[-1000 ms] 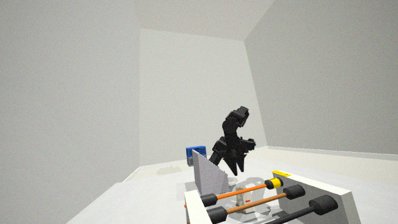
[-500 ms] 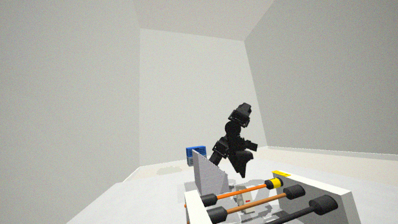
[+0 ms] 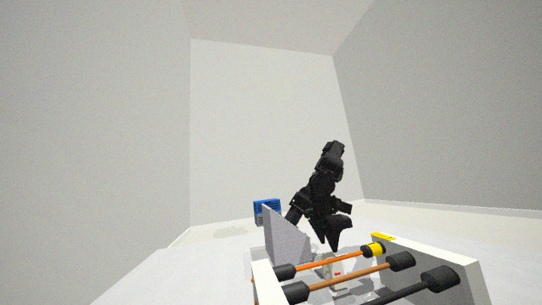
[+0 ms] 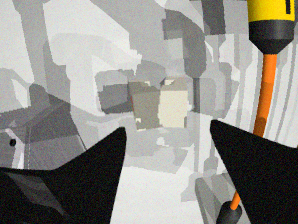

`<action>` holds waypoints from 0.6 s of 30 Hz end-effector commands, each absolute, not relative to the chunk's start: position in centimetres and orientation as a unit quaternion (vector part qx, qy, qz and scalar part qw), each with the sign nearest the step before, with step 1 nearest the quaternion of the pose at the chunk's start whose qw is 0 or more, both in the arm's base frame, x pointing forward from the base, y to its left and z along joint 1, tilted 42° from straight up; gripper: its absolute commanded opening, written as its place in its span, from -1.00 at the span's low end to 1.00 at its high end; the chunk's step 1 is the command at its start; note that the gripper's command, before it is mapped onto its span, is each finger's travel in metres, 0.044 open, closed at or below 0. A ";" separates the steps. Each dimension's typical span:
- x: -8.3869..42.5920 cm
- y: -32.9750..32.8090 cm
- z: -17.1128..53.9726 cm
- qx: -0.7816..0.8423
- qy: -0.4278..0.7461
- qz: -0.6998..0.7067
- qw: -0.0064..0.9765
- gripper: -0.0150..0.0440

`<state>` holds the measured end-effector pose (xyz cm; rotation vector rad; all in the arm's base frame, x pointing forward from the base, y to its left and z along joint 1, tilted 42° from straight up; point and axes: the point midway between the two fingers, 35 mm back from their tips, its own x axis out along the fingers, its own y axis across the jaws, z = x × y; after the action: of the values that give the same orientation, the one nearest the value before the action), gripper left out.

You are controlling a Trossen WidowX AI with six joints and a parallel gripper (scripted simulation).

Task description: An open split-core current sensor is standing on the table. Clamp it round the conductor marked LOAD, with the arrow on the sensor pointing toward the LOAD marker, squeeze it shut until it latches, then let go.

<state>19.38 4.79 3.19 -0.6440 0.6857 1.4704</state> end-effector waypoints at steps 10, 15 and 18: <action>19.2 6.4 1.6 -0.280 0.300 0.647 0.643 0.59; 19.0 7.0 1.0 -0.279 0.299 0.648 0.643 0.59; 19.0 7.3 0.8 -0.279 0.299 0.648 0.643 0.59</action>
<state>19.13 6.90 1.12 -0.6420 0.6813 1.4747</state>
